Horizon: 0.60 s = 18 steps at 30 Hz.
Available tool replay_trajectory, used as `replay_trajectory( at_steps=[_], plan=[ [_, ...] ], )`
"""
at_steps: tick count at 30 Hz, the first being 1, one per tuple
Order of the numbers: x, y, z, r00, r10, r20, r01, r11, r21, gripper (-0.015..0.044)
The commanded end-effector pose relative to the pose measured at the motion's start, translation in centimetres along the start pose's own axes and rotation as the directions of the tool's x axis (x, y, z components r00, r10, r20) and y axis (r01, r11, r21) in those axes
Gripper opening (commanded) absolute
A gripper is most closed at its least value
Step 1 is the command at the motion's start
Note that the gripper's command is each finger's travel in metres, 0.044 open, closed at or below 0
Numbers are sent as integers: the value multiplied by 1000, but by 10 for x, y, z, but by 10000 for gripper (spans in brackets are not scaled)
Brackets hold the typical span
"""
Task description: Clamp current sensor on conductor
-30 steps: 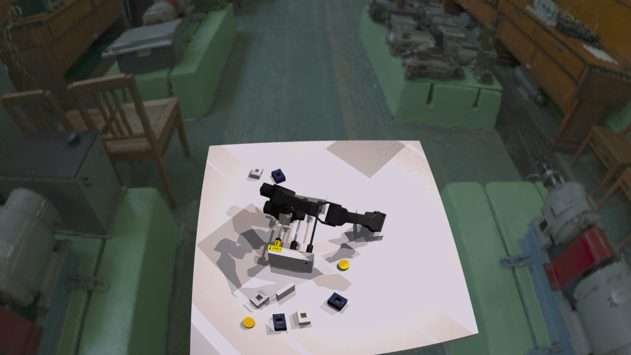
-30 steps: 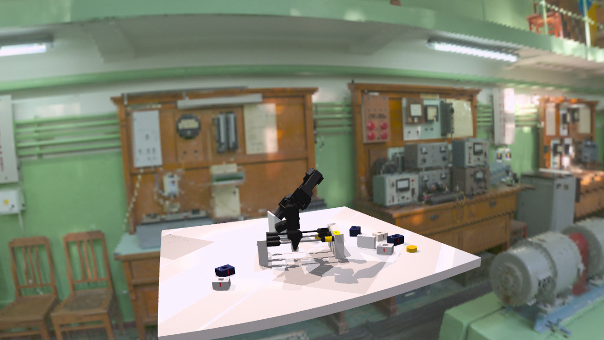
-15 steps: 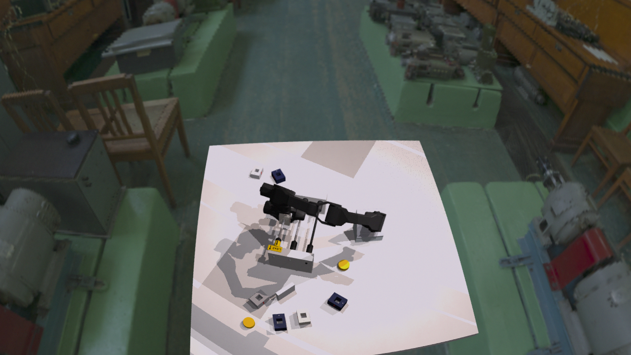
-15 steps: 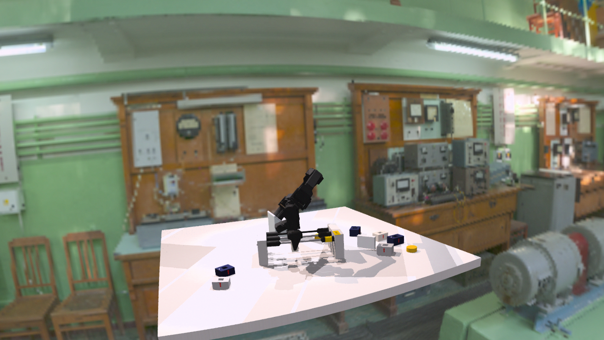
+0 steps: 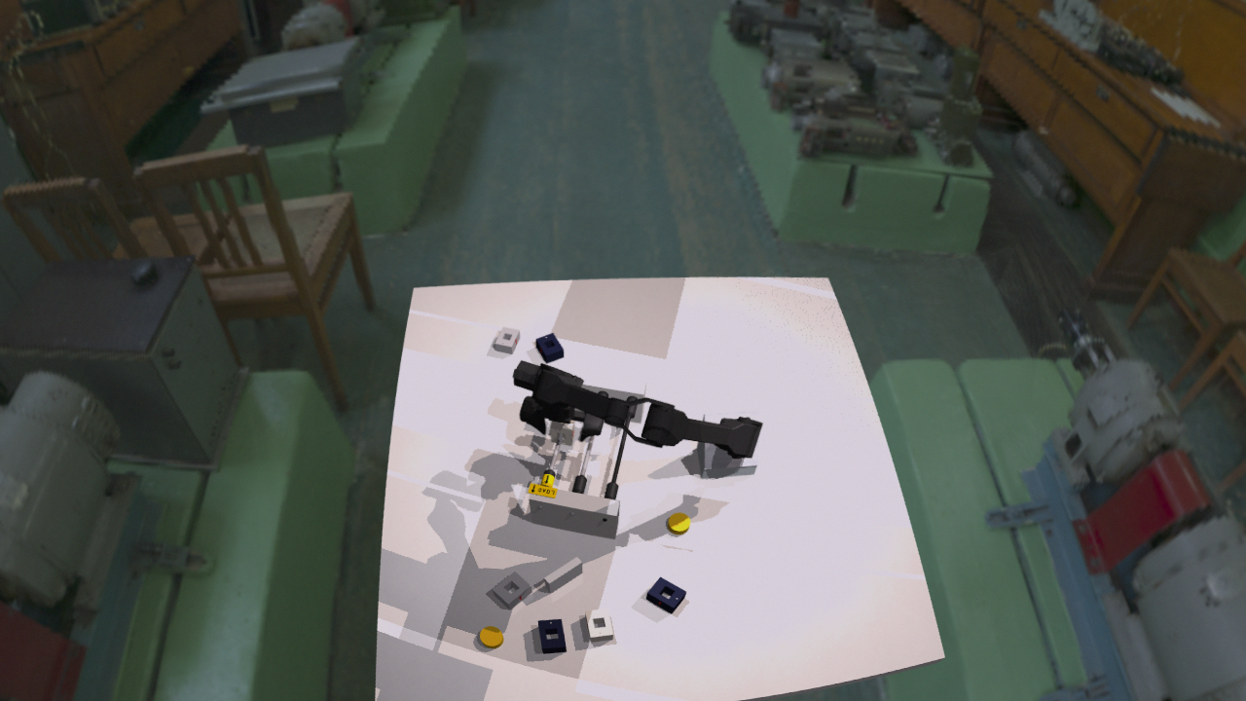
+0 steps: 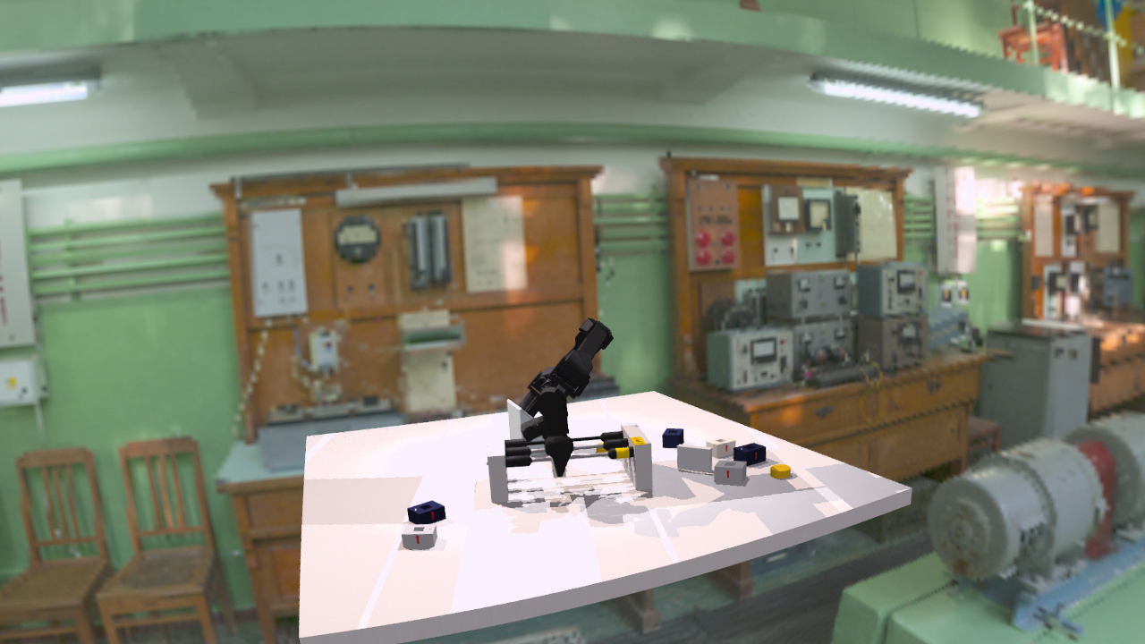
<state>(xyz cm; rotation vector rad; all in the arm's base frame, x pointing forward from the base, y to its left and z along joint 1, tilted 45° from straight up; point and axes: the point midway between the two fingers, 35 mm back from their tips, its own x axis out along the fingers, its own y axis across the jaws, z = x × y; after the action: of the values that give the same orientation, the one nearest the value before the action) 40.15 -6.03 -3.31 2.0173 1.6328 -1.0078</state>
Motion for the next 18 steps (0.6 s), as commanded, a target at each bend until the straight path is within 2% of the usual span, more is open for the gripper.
replay_trajectory(
  at_steps=[1, 6, 11, 13, 18],
  plan=[
    [0, 0, 0, 1000, -1, 0, 1, 1000, 1, 440],
    [-11, -1, 0, 1000, 23, -2, -23, 1000, 1, 440],
    [-86, -20, 2, 979, 204, -3, -204, 979, 3, 440],
    [-104, -27, 3, 968, 251, 1, -251, 968, 3, 440],
    [-106, -28, 3, 966, 257, 1, -257, 966, 3, 440]
  ],
)
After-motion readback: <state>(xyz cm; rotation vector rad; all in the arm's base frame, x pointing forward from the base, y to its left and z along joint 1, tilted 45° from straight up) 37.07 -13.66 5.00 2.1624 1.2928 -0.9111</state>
